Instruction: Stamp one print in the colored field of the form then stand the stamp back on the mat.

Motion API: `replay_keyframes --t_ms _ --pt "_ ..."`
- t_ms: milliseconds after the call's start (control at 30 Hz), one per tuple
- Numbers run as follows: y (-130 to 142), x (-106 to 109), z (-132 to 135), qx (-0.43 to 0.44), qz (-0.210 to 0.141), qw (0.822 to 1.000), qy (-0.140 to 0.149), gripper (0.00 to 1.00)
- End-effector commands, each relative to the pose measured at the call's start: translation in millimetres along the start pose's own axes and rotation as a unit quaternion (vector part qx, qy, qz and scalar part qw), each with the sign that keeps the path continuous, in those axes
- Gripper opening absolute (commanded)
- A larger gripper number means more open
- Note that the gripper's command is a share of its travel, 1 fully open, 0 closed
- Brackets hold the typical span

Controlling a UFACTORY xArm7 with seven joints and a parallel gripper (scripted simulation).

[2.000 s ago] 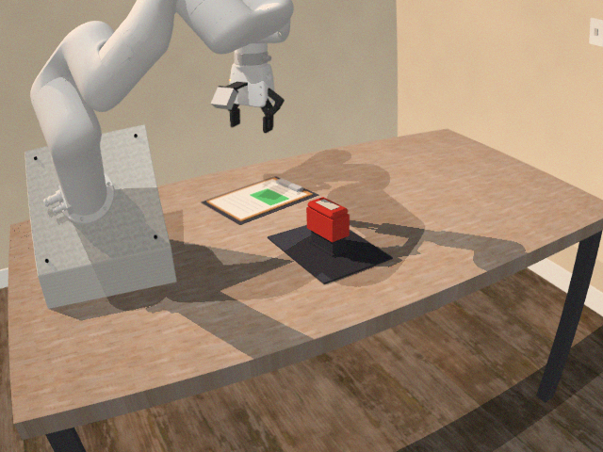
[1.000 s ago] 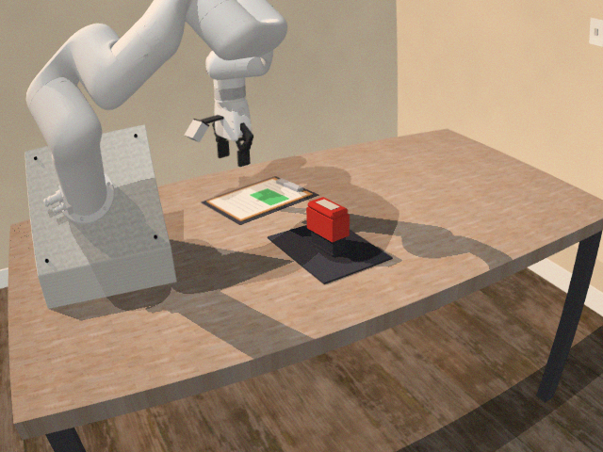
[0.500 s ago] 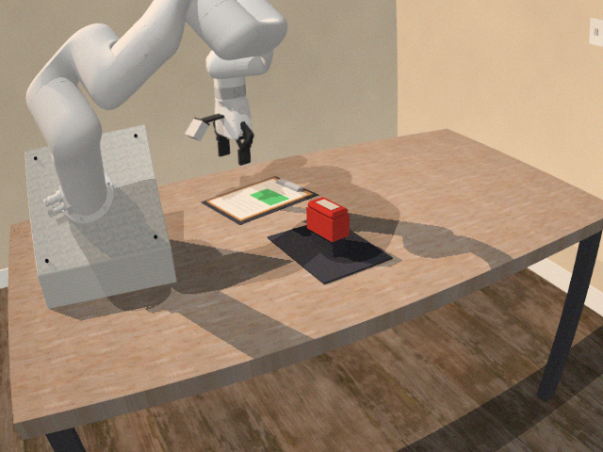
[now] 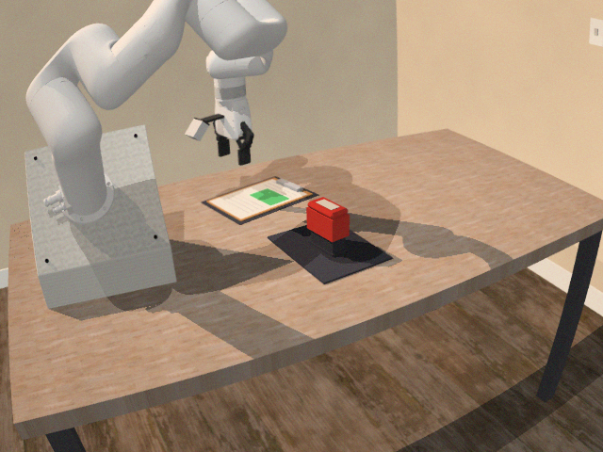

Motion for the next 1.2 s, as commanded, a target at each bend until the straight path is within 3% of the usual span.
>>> replay_keyframes --t_ms 0,767,967,1167 --pt "1.0 2.2 1.1 0.0 -0.002 1.0 0.001 1.0" --pt "1.0 4.2 1.4 0.019 -0.002 1.0 0.002 1.0" --pt "0.8 17.6 3.2 0.15 -0.001 0.989 0.002 1.0" --pt "0.5 42.3 4.5 0.331 -0.004 0.944 0.001 1.0"
Point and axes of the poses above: the point where the finger pads meet when closed, its own x axis back along the fingers, its own z axis across the jaws, y = z × x, the point moved 2 cm from there along x, back along the fingers, and after that the axes turned 5 degrees about -x, right-handed, at the moved point
